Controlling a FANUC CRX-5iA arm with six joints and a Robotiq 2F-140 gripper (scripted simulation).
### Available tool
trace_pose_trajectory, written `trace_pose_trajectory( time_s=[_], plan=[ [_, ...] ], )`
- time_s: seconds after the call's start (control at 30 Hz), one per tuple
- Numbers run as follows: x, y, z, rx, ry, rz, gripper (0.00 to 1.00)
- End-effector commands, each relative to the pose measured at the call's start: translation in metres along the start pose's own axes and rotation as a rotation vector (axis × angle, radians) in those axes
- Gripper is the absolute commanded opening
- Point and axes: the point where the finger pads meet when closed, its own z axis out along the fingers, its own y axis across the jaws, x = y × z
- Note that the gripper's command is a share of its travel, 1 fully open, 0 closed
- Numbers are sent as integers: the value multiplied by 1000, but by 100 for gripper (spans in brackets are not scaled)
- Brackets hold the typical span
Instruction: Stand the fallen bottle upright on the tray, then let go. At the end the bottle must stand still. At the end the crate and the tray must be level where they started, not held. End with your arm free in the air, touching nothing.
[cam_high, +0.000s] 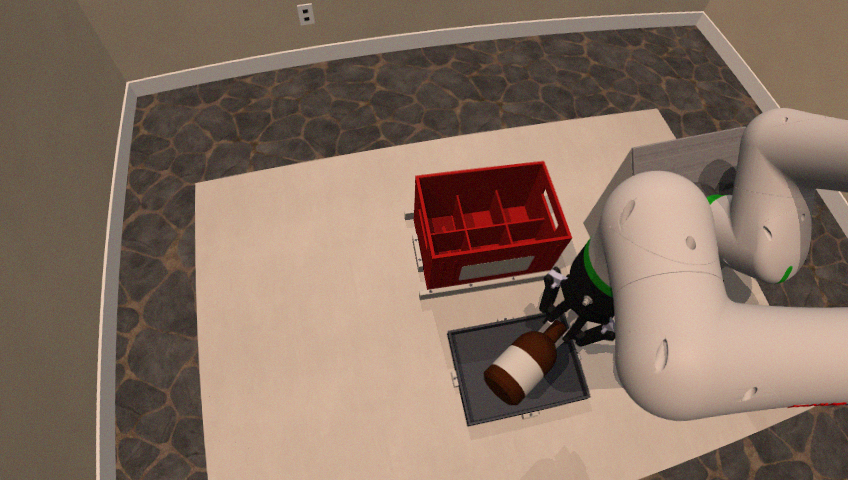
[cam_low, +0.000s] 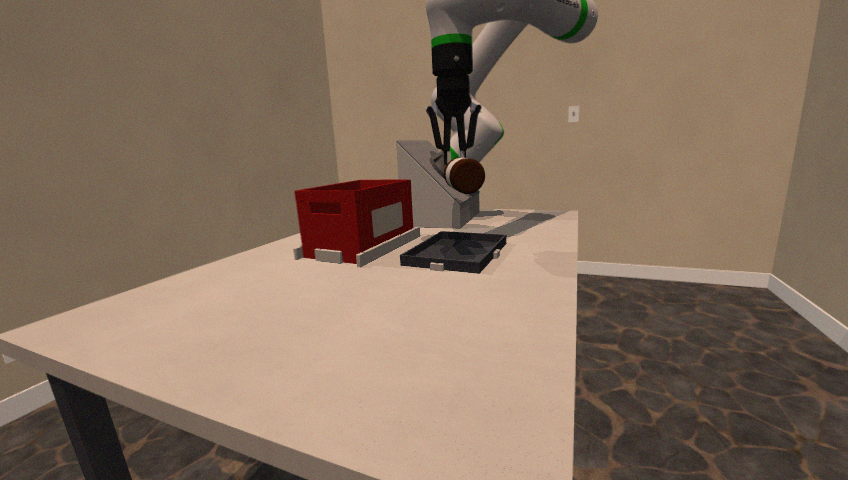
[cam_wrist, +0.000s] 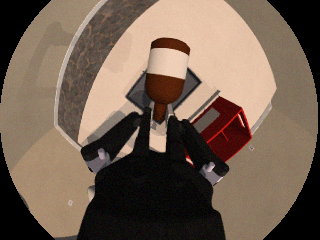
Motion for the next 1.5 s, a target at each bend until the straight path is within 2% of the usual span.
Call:
trace_pose_trajectory(
  time_s=[0.0,0.37,1.47],
  plan=[
    [0,0,0,0,1,-50,0],
    [0,0,0,0,1,-131,0],
    [0,0,0,0,1,-133,0]
  ],
)
